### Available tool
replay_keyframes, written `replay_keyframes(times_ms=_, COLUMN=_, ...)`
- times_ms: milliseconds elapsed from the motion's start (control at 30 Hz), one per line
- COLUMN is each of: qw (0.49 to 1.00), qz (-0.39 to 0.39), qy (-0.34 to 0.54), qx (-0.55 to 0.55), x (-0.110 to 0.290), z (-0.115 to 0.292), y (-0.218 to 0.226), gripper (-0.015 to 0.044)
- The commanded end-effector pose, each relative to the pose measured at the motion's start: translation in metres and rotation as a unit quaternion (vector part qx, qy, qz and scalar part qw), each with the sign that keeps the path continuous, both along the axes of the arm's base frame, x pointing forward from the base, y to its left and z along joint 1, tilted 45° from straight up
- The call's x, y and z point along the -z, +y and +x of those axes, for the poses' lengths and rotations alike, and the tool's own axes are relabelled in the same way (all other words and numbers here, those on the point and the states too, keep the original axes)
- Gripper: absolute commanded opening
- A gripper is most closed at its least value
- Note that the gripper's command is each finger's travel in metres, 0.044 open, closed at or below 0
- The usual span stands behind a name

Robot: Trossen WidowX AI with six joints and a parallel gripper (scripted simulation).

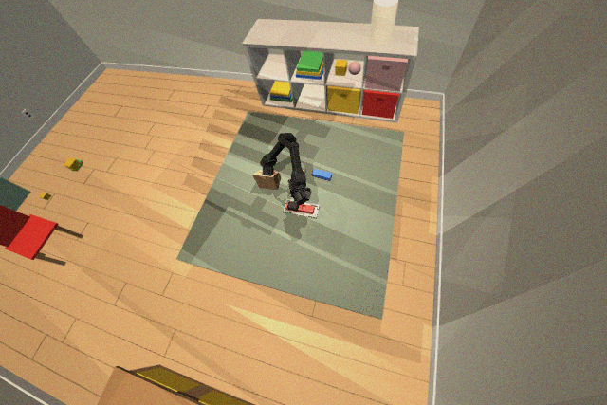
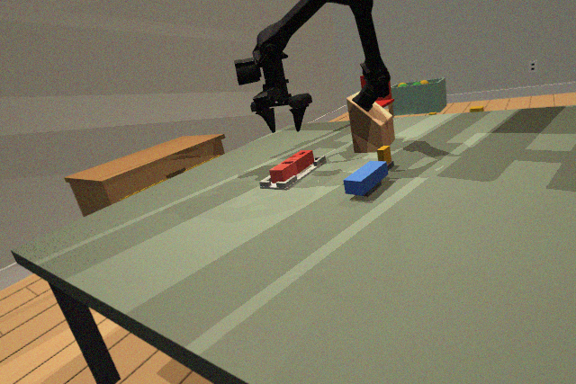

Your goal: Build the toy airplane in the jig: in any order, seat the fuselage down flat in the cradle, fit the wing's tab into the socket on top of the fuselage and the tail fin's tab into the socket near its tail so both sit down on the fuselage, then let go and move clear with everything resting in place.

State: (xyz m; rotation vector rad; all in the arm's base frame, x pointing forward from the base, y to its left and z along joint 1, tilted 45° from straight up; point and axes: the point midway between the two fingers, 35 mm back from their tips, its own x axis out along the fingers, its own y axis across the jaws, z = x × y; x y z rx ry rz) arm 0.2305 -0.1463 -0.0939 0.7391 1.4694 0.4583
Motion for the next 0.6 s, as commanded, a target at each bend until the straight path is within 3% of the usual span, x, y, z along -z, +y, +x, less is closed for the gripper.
replay_keyframes(times_ms=0, qw=0.999, qz=0.002, qy=0.023, qx=0.022, x=0.001, z=0.001, y=-0.001, gripper=0.044)
replay_keyframes(times_ms=133, qw=0.999, qz=0.001, qy=0.023, qx=0.022, x=0.0, z=0.003, y=-0.001, gripper=0.044)
replay_keyframes(times_ms=233, qw=0.999, qz=-0.014, qy=0.022, qx=0.019, x=-0.017, z=0.028, y=0.013, gripper=0.044)
replay_keyframes(times_ms=567, qw=0.999, qz=-0.022, qy=0.015, qx=0.024, x=-0.111, z=0.107, y=0.113, gripper=0.044)
